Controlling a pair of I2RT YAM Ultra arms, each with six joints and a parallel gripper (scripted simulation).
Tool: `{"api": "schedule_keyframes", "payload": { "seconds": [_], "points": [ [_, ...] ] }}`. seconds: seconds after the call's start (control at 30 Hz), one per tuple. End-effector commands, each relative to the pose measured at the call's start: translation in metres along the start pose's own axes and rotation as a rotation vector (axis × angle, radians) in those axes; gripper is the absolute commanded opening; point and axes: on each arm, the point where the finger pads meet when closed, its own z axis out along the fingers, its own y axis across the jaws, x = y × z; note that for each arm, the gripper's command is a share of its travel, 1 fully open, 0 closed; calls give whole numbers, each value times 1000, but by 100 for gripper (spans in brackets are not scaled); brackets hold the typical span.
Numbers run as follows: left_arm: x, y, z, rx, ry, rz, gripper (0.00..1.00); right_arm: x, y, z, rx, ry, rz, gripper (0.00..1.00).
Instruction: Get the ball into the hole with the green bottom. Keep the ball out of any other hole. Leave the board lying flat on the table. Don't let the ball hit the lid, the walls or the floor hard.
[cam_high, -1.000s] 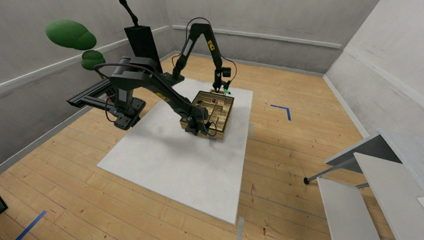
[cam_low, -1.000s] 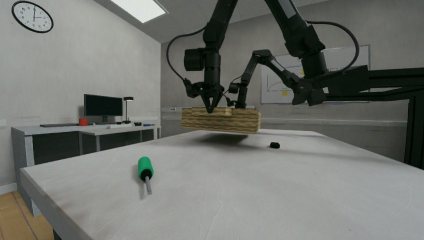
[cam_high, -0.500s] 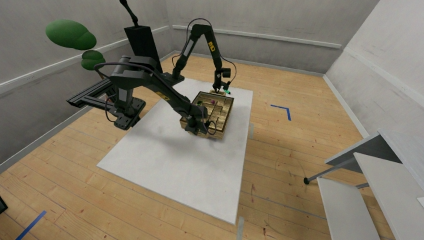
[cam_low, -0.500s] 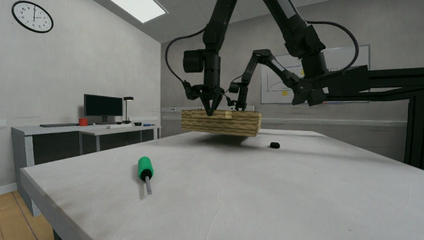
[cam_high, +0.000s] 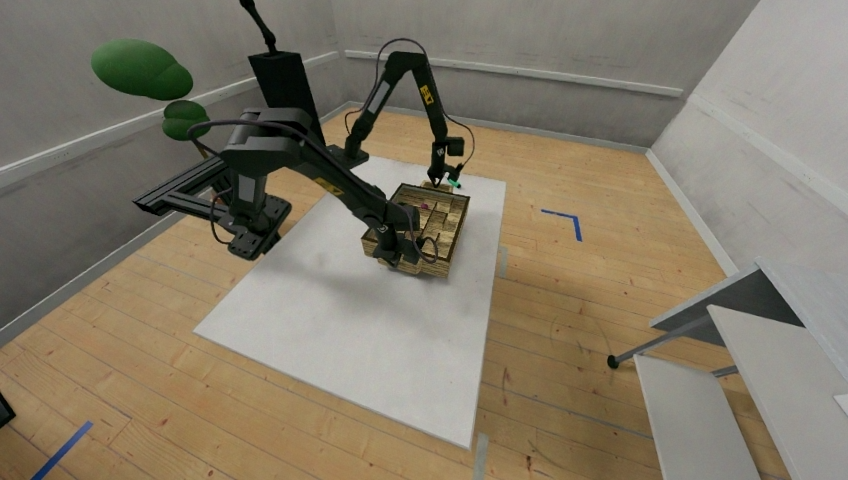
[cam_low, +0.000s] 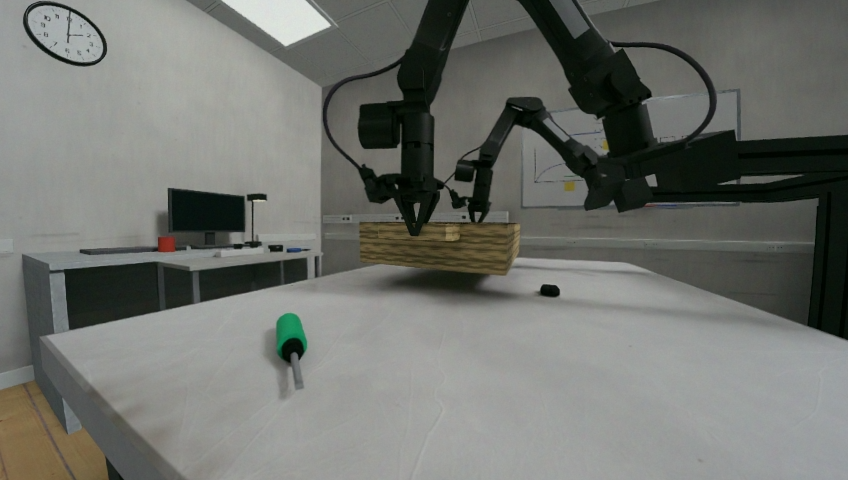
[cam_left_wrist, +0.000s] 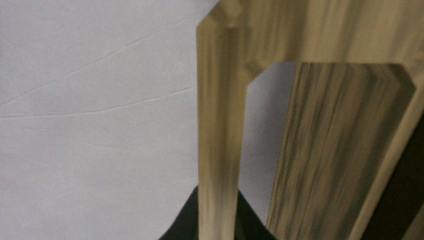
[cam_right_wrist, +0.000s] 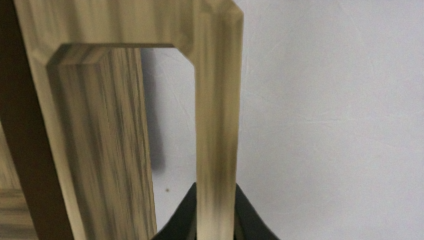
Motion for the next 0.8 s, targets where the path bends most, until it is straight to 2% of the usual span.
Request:
{"api": "schedule_keyframes", "payload": {
  "seconds": [0.0, 0.1, 0.13, 0.17, 0.2, 0.23, 0.4, 0.47, 0.53, 0.6, 0.67, 0.7, 0.73, 0.77],
  "points": [
    [-34, 4, -28, -51, -105, -8, 0, -48, 5, -21, -65, -133, 22, 0],
    [-37, 0, -27, -29, -119, 7, 0, -44, 5, -22, -43, -124, 17, 0],
    [-16, -2, -21, -55, -76, 2, 0, -23, 12, -9, -77, -101, -7, 0],
    [-15, -1, -28, -60, -29, 2, 0, -21, 16, 0, -83, -50, -15, 0],
    [-6, -5, -23, -61, -34, 10, 0, -18, 11, -2, -88, -78, -8, 0],
    [-21, -9, -21, -16, -115, 36, 0, -21, 4, -8, -33, -108, 8, 0],
    [-32, -1, -21, 19, -173, 26, 0, -35, 4, -25, 12, -163, 23, 0],
    [-35, -3, -23, 27, -146, 27, 0, -27, 2, -28, 24, -99, 11, 0],
    [-13, -13, -5, 57, -33, 25, 0, -23, 2, -29, 28, -65, -7, 0],
    [-30, -6, -21, 20, -100, 13, 0, -36, 5, -29, -1, -110, -4, 0],
    [-30, -6, -21, 20, -100, 13, 0, -36, 5, -29, -1, -110, -4, 0],
    [-19, -2, -23, -19, -34, 1, 0, -28, 9, -23, -42, -58, -20, 0],
    [-20, -1, -27, -35, -32, -3, 0, -32, 2, -21, -52, -58, -3, 0],
    [-25, -1, -29, -42, -57, -3, 0, -42, 3, -20, -60, -103, 10, 0]
  ]
}}
